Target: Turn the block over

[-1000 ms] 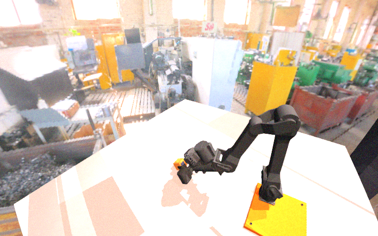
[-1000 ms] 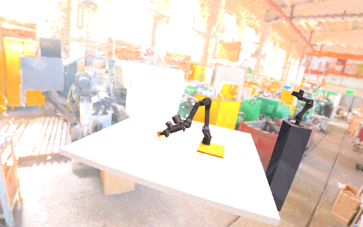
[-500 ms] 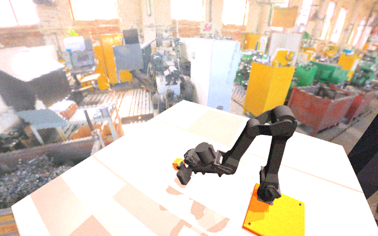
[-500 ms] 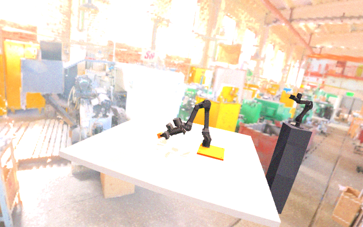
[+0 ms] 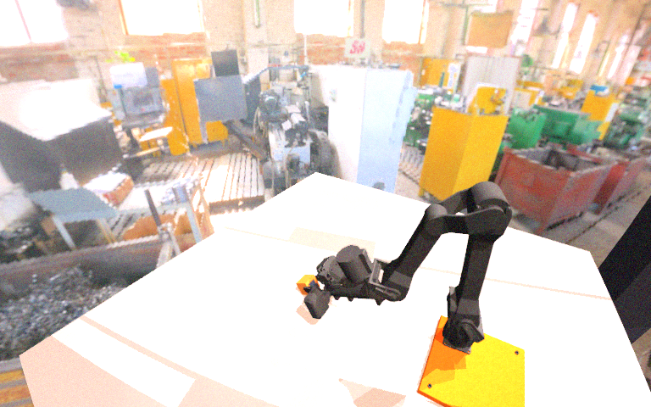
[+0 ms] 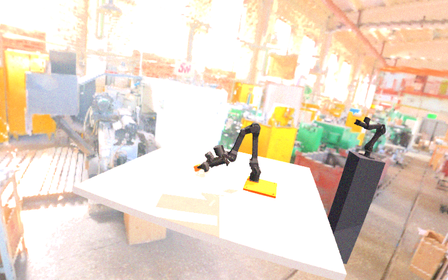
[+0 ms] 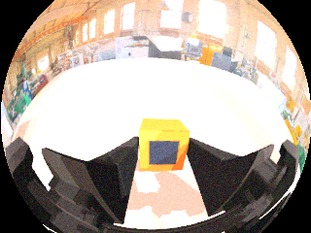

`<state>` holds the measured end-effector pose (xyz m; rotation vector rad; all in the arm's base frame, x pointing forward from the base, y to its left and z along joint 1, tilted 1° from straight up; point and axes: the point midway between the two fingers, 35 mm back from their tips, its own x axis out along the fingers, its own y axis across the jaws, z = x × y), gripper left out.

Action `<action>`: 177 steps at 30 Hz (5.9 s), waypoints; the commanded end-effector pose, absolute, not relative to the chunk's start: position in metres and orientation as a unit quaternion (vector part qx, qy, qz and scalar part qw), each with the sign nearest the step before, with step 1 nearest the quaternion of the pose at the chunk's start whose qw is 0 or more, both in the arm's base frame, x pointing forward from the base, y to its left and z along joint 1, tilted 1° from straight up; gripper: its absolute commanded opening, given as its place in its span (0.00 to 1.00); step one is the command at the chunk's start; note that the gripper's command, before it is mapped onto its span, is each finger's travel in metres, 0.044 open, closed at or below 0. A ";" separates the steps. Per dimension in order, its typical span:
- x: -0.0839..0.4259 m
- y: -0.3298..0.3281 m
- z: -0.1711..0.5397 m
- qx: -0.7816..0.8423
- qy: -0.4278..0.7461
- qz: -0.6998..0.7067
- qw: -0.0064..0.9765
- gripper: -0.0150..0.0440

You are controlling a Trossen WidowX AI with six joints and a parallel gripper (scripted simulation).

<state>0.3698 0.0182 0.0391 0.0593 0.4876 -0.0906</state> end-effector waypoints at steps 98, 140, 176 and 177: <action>0.387 0.016 0.103 0.046 0.697 -0.026 0.715 1.00; 0.388 0.017 0.048 0.046 0.698 -0.026 0.715 0.69; 0.389 0.017 0.075 0.043 0.674 -0.028 0.737 0.25; 0.389 0.017 0.075 0.043 0.669 -0.028 0.742 0.25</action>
